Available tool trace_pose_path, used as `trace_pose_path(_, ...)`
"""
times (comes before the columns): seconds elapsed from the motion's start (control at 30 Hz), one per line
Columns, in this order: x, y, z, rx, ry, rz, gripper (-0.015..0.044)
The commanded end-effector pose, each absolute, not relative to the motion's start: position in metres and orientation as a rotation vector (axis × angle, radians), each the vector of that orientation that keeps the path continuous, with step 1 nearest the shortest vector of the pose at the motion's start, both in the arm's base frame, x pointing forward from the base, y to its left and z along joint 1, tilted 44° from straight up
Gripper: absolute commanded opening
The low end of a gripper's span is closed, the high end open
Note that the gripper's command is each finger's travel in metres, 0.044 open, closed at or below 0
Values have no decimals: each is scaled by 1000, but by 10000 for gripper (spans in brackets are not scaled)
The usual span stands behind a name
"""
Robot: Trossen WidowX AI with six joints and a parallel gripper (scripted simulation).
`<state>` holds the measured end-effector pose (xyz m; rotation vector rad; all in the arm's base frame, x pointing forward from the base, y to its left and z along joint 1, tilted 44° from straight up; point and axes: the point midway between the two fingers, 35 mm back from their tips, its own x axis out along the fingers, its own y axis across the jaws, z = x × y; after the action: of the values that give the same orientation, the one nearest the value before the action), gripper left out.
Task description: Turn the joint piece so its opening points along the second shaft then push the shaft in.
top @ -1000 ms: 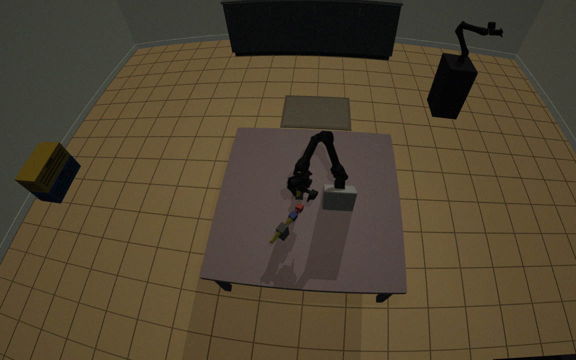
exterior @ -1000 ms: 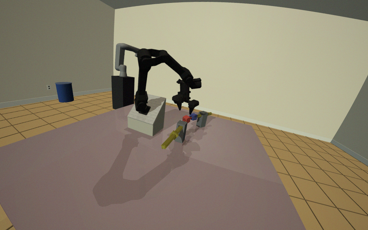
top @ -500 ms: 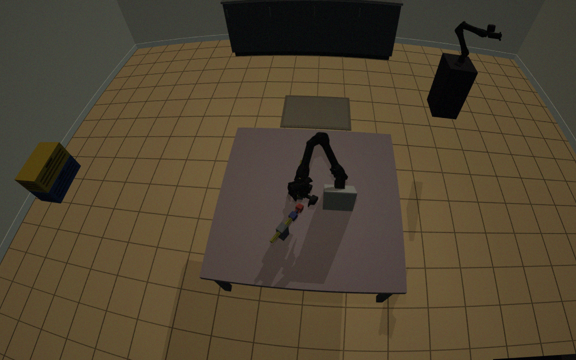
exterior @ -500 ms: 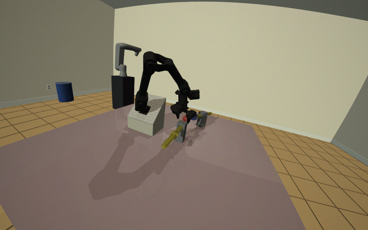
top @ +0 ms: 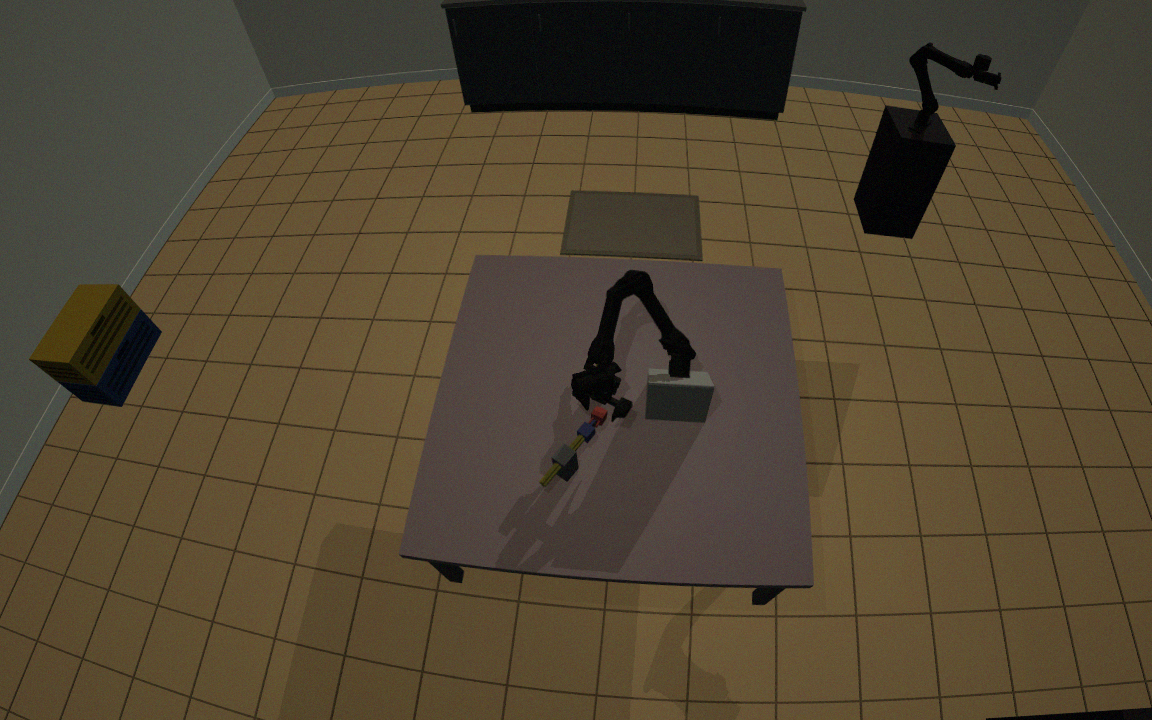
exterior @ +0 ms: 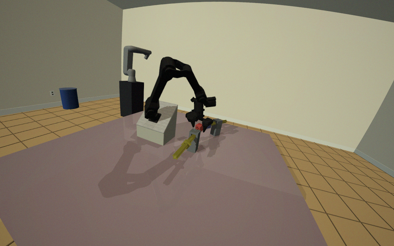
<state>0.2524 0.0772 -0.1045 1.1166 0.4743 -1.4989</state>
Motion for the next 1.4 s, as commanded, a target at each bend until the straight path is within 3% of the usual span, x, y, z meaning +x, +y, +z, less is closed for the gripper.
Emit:
trace_pose_path(0.0, 253, 74, -112, 1114, 473, -1506, 440)
trace_pose_path(0.5, 255, 62, -129, 1113, 472, -1506, 440)
trace_pose_path(0.83, 255, 62, -129, 1113, 472, -1506, 182)
trace_pose_path(1.37, 255, 62, -129, 1113, 472, -1506, 182)
